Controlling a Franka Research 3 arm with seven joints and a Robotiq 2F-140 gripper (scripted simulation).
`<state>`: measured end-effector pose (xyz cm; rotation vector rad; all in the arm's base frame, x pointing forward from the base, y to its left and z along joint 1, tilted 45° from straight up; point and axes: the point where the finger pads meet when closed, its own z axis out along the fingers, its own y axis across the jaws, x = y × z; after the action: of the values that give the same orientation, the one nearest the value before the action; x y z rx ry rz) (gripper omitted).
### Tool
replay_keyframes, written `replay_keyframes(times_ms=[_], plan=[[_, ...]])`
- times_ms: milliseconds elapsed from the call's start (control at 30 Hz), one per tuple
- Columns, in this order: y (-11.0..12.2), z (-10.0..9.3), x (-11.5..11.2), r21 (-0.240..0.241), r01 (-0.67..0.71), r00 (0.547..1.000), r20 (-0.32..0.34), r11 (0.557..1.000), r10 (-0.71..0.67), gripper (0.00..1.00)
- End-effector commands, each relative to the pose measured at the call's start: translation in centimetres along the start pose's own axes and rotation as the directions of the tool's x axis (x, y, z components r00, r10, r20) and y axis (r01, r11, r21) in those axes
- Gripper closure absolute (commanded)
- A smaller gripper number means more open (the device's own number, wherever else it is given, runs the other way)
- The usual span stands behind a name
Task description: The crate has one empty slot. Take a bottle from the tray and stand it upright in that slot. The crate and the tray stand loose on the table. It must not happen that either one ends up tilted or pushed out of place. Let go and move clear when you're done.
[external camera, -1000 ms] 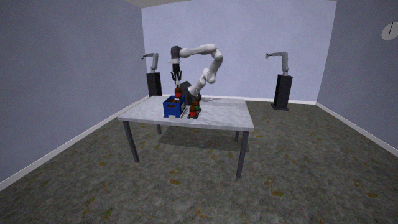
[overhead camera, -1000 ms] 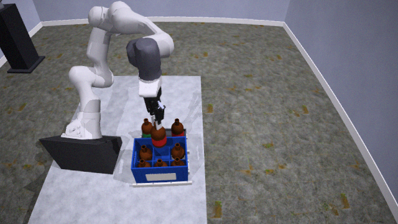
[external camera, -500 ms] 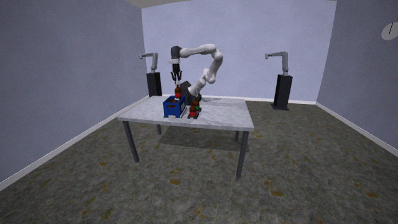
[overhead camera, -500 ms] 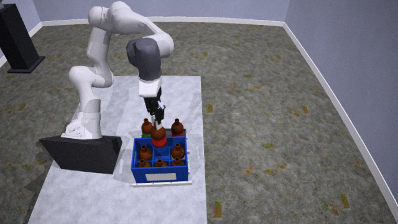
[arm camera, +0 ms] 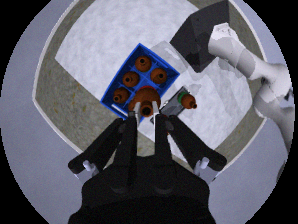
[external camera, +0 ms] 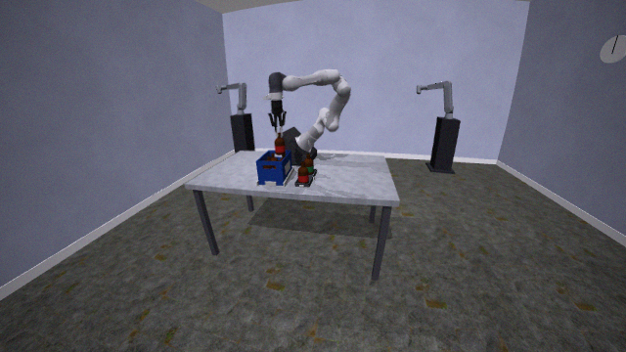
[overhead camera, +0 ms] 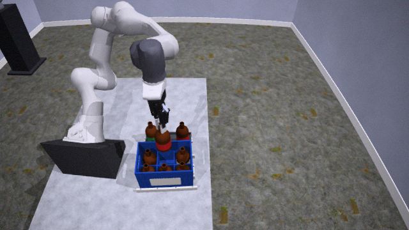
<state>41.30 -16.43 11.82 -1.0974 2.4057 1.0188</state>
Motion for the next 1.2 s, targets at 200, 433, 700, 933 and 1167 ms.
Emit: replay_keyframes(times_ms=[200, 433, 700, 933, 1167], plan=[[-0.2, 0.6, 0.2, 0.005, 0.003, 1.000, -0.002, 1.000, -0.003, 1.00], [-0.2, 1.4, 0.3, 0.005, 0.003, 1.000, -0.002, 1.000, -0.003, 1.00], [-0.3, 2.1, 0.3, 0.005, 0.003, 1.000, -0.002, 1.000, -0.003, 1.00], [-0.3, 2.9, 0.3, 0.005, 0.003, 1.000, -0.002, 1.000, -0.003, 1.00], [-0.4, 3.2, 0.4, 0.005, 0.003, 1.000, -0.002, 1.000, -0.003, 1.00]])
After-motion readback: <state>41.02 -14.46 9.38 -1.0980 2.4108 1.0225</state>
